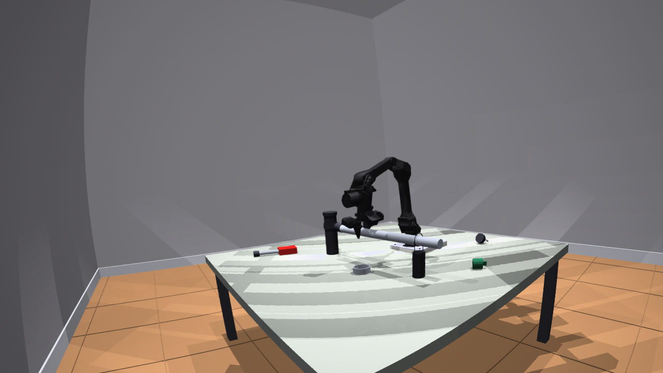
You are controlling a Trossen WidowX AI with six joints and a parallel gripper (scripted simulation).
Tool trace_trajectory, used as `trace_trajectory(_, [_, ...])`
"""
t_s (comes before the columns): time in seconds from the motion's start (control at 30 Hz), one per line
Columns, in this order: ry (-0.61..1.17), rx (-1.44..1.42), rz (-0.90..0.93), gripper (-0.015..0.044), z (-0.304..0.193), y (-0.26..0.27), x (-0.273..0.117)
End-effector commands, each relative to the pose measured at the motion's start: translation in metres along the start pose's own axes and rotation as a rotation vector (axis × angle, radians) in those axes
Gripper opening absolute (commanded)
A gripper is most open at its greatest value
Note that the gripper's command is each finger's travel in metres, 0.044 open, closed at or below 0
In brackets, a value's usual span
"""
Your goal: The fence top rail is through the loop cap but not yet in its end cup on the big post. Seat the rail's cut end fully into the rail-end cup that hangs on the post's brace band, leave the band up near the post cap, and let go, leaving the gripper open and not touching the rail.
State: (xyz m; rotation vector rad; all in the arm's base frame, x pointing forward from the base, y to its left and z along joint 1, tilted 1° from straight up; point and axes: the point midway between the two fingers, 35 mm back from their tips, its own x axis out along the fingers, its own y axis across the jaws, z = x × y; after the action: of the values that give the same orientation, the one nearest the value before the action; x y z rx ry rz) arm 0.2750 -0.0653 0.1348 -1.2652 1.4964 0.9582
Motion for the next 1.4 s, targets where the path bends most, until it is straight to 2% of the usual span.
trace_trajectory(0.0, [0.000,0.000,0.000,0.0000,0.0000,0.0000,0.0000])
trace_trajectory(1.37, [0.012,0.006,0.002,0.0000,-0.0061,0.0023,-0.0042])
